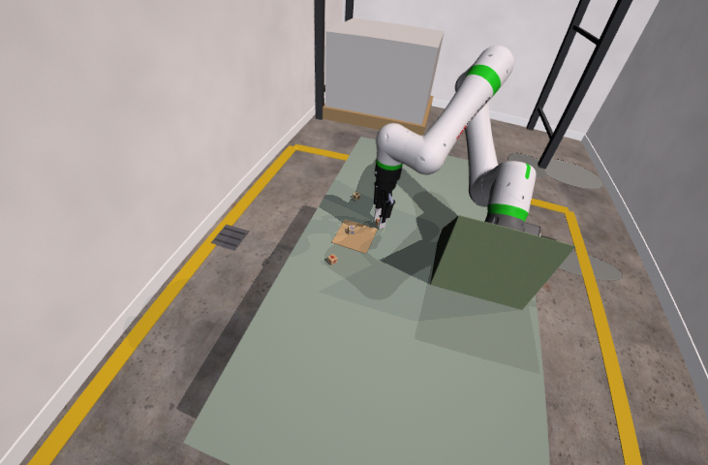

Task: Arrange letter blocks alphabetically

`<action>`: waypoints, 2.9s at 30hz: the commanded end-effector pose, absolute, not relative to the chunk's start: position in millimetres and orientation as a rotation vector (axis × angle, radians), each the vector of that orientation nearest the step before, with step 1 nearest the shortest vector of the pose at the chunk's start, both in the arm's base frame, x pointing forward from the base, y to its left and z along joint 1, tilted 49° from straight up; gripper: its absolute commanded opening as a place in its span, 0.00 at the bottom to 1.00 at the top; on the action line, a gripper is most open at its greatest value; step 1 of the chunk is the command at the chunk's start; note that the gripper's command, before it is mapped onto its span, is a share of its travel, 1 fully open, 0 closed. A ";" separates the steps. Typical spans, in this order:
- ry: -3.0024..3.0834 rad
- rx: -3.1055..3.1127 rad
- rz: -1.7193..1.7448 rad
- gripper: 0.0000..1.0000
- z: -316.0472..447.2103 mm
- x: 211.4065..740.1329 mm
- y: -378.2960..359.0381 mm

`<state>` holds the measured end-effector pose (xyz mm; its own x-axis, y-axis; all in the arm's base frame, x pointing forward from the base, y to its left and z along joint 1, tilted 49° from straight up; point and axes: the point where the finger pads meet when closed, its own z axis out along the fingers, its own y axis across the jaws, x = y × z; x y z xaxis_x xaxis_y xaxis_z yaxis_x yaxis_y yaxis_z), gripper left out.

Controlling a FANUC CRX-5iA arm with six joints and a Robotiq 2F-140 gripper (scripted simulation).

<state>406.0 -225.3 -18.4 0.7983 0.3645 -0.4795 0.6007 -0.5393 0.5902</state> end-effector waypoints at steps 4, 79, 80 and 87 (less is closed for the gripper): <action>0.710 2.196 -0.384 0.25 -19.5 406.1 -226.5; 0.710 2.196 -0.384 0.13 45.4 410.4 -150.6; 0.710 2.196 -0.384 0.13 45.4 410.4 -150.6; 0.663 2.207 -0.362 0.13 40.9 416.0 -145.5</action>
